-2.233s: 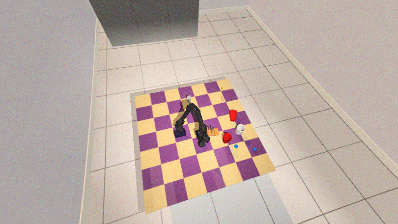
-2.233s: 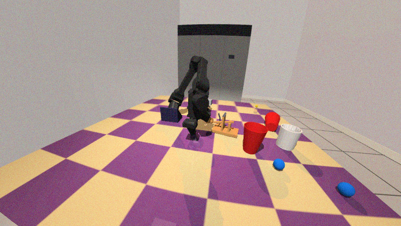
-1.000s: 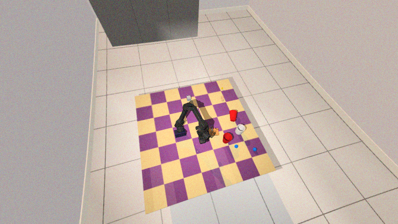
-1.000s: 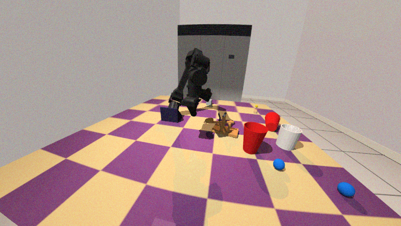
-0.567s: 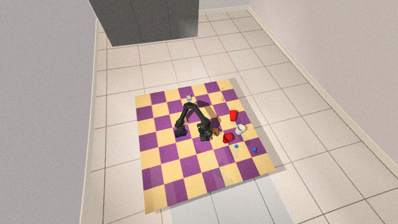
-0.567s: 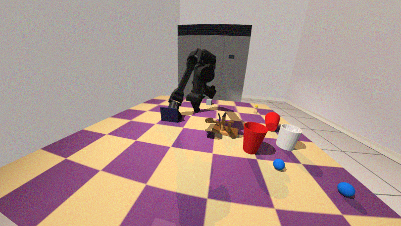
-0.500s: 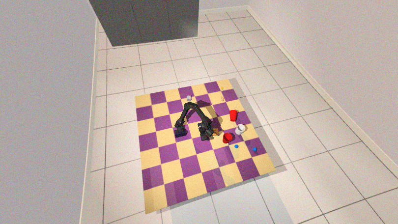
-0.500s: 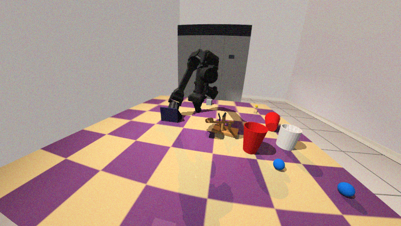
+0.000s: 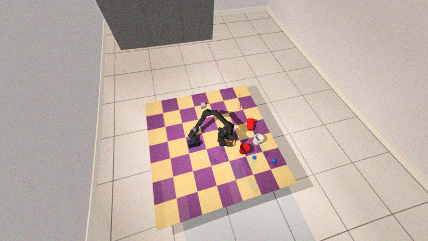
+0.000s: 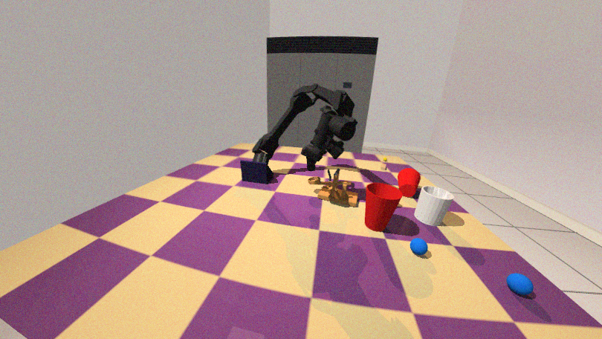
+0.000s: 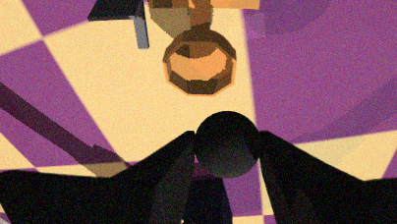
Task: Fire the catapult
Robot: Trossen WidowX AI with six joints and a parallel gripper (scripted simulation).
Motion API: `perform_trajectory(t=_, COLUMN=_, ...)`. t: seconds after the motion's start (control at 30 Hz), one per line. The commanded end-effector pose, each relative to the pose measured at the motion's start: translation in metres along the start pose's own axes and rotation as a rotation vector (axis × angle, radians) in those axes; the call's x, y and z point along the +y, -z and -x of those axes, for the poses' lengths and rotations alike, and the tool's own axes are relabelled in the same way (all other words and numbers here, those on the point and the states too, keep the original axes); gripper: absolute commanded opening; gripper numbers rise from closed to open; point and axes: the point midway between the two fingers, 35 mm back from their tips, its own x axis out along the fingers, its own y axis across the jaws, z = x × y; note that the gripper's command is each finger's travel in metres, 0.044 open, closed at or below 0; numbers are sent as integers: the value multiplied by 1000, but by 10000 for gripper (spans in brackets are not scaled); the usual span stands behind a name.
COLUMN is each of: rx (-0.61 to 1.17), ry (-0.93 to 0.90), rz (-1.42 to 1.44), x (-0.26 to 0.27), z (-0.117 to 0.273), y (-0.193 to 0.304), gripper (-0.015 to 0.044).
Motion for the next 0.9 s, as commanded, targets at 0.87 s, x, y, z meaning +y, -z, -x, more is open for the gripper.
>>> perform_trajectory(t=0.87, rx=61, ry=-3, rz=-46, x=17, z=-35, y=-21, gripper=0)
